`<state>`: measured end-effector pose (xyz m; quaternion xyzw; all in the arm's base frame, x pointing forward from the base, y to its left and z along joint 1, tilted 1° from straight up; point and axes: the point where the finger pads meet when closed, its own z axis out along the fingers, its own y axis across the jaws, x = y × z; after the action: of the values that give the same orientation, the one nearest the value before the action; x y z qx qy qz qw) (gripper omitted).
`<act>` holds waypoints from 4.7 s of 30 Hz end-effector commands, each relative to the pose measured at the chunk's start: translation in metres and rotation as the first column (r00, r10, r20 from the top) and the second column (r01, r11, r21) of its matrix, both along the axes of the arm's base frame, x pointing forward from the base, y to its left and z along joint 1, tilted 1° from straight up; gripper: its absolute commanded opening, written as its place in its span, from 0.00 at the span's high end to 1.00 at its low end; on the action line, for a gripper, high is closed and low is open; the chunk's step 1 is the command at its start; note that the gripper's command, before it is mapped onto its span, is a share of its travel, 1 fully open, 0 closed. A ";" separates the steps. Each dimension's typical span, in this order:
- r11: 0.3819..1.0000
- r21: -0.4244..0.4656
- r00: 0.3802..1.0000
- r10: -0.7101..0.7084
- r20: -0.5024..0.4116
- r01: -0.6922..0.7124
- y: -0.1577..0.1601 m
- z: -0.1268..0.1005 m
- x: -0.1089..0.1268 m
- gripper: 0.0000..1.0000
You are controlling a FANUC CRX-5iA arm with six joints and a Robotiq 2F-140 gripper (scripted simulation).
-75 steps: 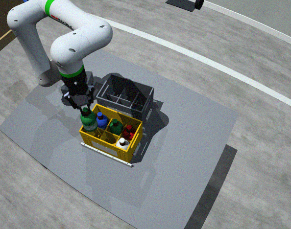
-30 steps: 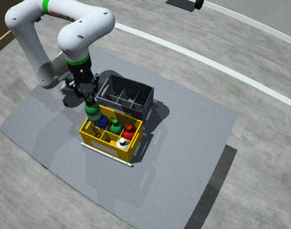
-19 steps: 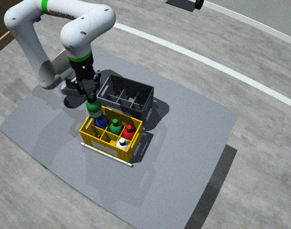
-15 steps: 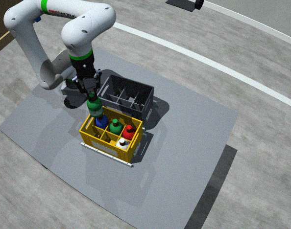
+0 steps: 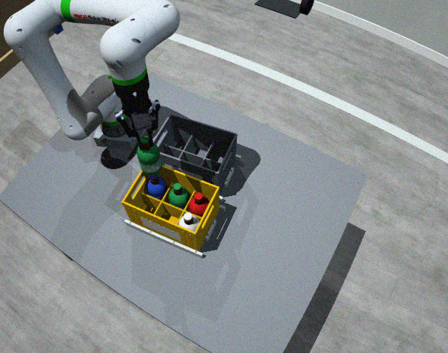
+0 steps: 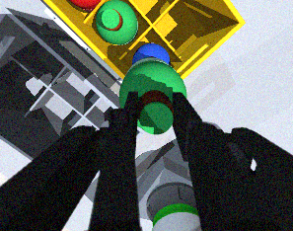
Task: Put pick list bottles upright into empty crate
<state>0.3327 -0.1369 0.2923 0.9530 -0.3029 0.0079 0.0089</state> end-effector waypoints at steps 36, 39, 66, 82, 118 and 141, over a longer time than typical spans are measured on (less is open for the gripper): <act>1.000 -0.001 1.000 0.000 0.002 0.000 0.067 -0.001 -0.019 0.90; 1.000 -0.001 1.000 0.000 0.002 0.000 0.069 -0.001 -0.020 0.90; 1.000 -0.001 1.000 0.000 0.002 0.000 0.117 -0.002 -0.033 0.90; 1.000 -0.001 1.000 0.000 0.002 0.000 0.114 -0.002 -0.032 0.90; 1.000 -0.001 1.000 0.000 0.002 0.000 0.113 -0.003 -0.031 0.90; 1.000 -0.001 1.000 0.000 0.002 0.000 0.112 -0.022 -0.031 0.90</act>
<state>0.3015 -0.0248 0.2711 0.9529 -0.3030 0.0080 0.0092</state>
